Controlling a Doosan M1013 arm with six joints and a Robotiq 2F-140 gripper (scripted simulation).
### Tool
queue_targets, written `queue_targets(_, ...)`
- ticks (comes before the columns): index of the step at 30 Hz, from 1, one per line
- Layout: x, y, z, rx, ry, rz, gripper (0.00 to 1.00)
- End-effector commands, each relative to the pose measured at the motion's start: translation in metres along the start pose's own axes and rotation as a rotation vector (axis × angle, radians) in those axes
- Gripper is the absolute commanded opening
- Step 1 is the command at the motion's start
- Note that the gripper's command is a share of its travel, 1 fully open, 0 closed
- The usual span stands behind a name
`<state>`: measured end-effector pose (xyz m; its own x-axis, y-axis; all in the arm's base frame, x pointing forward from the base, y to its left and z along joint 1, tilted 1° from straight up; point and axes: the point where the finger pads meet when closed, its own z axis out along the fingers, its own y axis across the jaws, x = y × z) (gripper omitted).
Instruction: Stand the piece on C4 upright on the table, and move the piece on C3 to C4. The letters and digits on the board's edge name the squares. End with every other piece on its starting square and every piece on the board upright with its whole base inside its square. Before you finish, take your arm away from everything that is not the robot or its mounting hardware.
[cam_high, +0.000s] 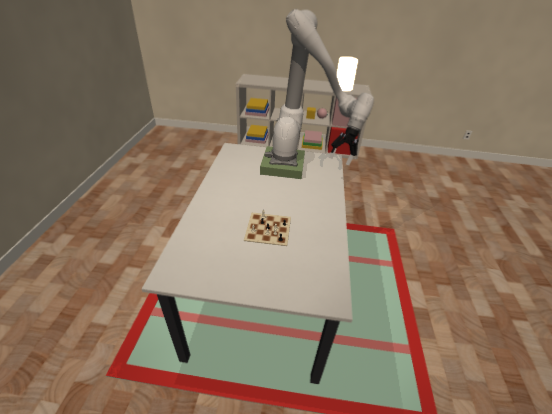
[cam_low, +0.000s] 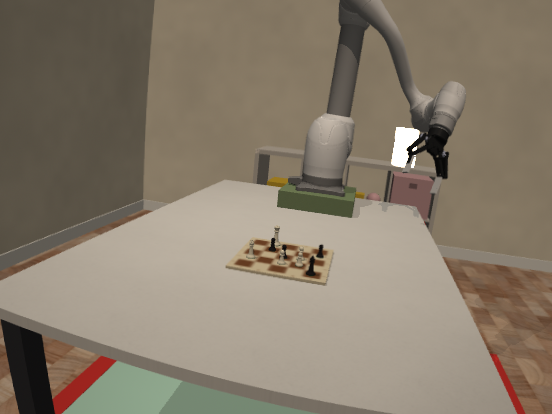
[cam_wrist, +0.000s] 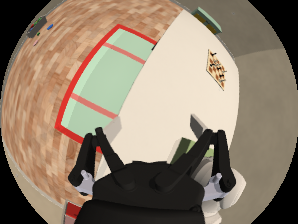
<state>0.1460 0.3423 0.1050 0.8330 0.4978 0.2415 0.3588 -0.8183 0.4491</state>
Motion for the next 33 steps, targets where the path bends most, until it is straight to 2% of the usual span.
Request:
queue_targets(1,0.0,0.0,0.0,0.0,0.0,0.0,1.0)
queue_targets(21,0.006,0.001,0.003,-0.012,-0.006,0.03,1.0)
queue_targets(24,0.029,0.006,0.013,-0.055,-0.028,0.138,1.0)
queue_targets(26,0.055,0.014,0.026,-0.107,-0.05,0.262,1.0)
queue_targets(29,0.071,0.02,0.036,-0.14,-0.063,0.338,1.0)
queue_targets(30,0.088,0.027,0.047,-0.178,-0.076,0.422,1.0)
queue_targets(31,0.088,0.027,0.047,-0.178,-0.076,0.422,1.0)
queue_targets(32,0.106,0.036,0.06,-0.22,-0.089,0.513,1.0)
queue_targets(33,0.106,0.036,0.06,-0.22,-0.089,0.513,1.0)
